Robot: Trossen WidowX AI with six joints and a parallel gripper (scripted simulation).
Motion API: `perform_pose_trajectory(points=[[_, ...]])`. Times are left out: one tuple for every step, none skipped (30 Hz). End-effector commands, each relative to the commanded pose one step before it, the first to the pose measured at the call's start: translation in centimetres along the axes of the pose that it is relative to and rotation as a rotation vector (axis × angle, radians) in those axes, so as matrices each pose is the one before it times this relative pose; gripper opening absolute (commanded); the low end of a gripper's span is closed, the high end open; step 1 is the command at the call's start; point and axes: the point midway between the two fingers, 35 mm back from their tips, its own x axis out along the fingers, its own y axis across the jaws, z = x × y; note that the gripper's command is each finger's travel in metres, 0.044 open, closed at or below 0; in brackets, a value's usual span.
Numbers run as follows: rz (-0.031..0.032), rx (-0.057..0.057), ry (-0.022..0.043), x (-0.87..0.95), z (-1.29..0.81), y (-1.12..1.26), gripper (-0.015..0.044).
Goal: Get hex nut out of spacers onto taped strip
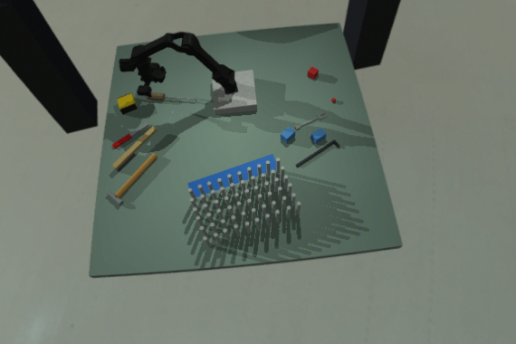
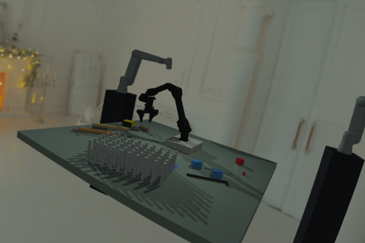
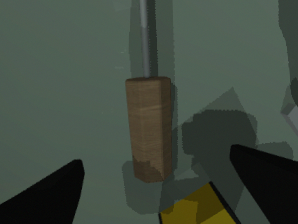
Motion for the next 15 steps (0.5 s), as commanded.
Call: perform_pose_trajectory(points=[[0.00257,-0.0039,0.00164,-0.099,-0.234,-0.039,0.0440],[0.00000,0.0000,0.00000,0.000,0.000,0.000,0.0440],[0.00000,0.0000,0.00000,0.000,0.000,0.000,0.0440],[0.00000,0.0000,0.00000,0.000,0.000,0.000,0.0440],[0.00000,0.0000,0.00000,0.000,0.000,0.000,0.0440],[0.00000,0.0000,0.00000,0.000,0.000,0.000,0.0440],[0.00000,0.0000,0.00000,0.000,0.000,0.000,0.0414],[0.00000,0.0000,0.00000,0.000,0.000,0.000,0.0387],[0.00000,0.0000,0.00000,0.000,0.000,0.000,0.0361],[0.00000,0.0000,0.00000,0.000,0.000,0.000,0.0335],[0.00000,0.0000,0.00000,0.000,0.000,0.000,0.0309],[0.00000,0.0000,0.00000,0.000,0.000,0.000,0.0282],[0.00000,0.0000,0.00000,0.000,0.000,0.000,0.0280],[0.00000,0.0000,0.00000,0.000,0.000,0.000,0.0280],[0.00000,0.0000,0.00000,0.000,0.000,0.000,0.0280]])
